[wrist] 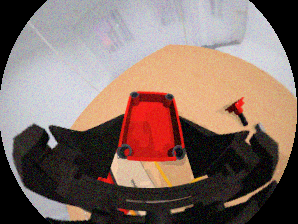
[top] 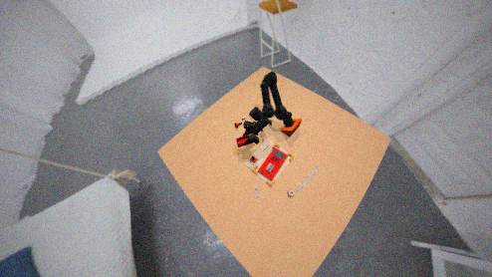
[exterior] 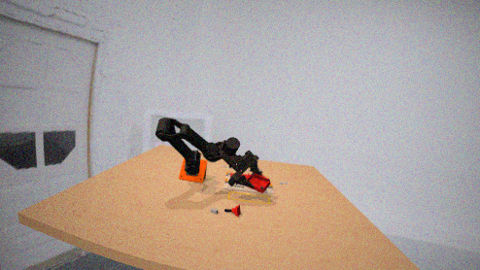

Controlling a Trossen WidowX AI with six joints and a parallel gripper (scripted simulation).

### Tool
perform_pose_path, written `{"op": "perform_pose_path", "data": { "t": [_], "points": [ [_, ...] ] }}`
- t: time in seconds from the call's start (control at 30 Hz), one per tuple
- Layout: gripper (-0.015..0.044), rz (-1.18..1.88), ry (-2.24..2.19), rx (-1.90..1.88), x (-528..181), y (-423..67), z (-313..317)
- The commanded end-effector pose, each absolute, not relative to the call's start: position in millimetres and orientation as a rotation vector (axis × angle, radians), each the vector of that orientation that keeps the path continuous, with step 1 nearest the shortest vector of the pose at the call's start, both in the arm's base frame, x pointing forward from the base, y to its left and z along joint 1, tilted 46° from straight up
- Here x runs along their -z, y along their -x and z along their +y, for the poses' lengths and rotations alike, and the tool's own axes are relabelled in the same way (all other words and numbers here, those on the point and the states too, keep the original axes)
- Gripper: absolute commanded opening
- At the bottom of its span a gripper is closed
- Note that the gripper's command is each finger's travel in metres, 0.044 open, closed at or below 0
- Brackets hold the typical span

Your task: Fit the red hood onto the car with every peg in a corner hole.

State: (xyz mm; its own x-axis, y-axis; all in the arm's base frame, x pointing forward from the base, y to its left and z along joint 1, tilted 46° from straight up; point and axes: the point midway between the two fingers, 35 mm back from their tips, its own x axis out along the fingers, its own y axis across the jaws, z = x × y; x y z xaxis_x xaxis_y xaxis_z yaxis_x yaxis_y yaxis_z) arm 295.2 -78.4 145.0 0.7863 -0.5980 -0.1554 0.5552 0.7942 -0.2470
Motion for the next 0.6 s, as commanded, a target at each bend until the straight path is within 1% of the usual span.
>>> {"op": "perform_pose_path", "data": {
  "t": [0.0, 0.57],
  "points": [
    [0.0000, 0.191, 0.078, 0.635, -145.5, -295.5, -78.1],
    [0.0000, 0.021, -0.424, 0.668, -145.3, -295.5, -78.2]
  ]
}}
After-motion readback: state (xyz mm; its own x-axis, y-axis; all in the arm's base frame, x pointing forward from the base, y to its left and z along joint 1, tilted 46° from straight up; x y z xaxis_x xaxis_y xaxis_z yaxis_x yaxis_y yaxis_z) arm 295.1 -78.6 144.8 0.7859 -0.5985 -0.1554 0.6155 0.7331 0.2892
